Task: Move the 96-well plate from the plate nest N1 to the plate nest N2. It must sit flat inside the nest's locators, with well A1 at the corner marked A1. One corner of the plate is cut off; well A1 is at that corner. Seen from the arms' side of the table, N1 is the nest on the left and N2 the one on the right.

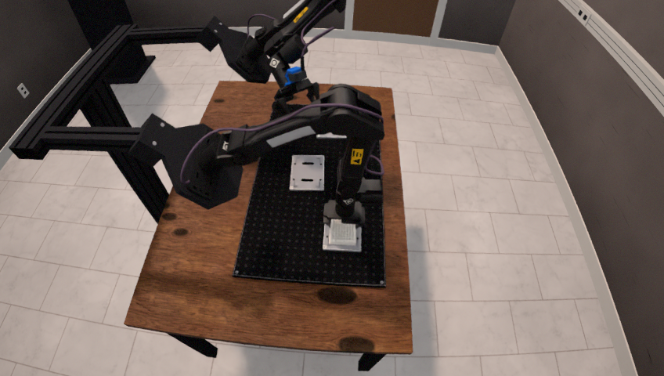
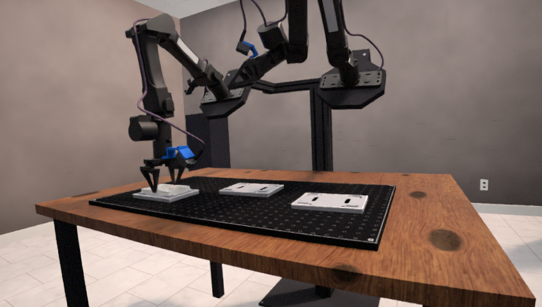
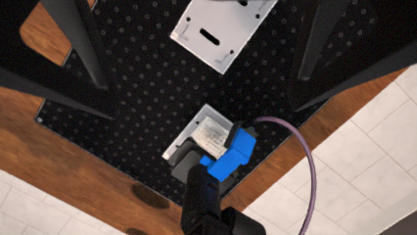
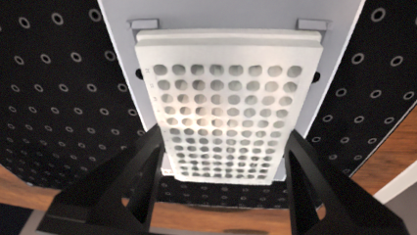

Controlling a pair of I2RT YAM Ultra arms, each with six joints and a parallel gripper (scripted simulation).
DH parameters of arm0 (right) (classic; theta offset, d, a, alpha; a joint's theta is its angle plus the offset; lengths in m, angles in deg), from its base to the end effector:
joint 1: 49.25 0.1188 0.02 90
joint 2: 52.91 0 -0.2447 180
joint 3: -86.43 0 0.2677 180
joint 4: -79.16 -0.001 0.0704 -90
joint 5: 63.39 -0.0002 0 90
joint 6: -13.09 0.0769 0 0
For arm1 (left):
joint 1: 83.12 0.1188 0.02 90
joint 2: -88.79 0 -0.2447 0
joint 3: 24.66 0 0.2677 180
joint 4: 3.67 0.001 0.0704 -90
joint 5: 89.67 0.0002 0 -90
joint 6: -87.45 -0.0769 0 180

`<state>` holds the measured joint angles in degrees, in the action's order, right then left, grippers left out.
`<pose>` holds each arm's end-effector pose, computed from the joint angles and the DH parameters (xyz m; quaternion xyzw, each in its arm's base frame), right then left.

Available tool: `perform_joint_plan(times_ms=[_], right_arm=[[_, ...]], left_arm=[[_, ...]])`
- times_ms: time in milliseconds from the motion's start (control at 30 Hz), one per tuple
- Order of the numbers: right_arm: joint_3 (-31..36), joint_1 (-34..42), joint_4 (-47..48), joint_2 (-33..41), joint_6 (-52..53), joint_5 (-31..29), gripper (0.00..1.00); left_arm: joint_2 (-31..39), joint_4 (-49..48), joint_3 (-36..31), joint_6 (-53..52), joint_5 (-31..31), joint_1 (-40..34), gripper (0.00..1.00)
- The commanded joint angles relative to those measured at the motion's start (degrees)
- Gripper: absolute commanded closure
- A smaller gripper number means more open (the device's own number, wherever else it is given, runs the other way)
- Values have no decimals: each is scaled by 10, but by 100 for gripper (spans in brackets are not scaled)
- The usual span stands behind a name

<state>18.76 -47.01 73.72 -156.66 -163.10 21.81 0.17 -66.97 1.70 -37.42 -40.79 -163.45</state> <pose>0.4044 0.0104 0.1012 -0.6230 0.6650 -0.3027 0.2794 0.0957 -0.2546 0.1286 0.4196 0.5631 -0.0312 0.7112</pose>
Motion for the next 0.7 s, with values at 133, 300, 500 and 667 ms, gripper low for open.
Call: perform_joint_plan(times_ms=[133,300,500,667], right_arm=[[-2,-5,-5,2,-2,10,0],[-10,6,-24,16,4,3,0],[10,9,-43,38,6,1,0],[29,11,-38,59,8,-1,0]], left_arm=[[-5,-3,-5,-5,2,-7,0],[-5,-3,-5,-5,2,-7,0],[-5,-3,-5,-5,2,-7,0],[-5,-3,-5,-5,2,-7,0]])
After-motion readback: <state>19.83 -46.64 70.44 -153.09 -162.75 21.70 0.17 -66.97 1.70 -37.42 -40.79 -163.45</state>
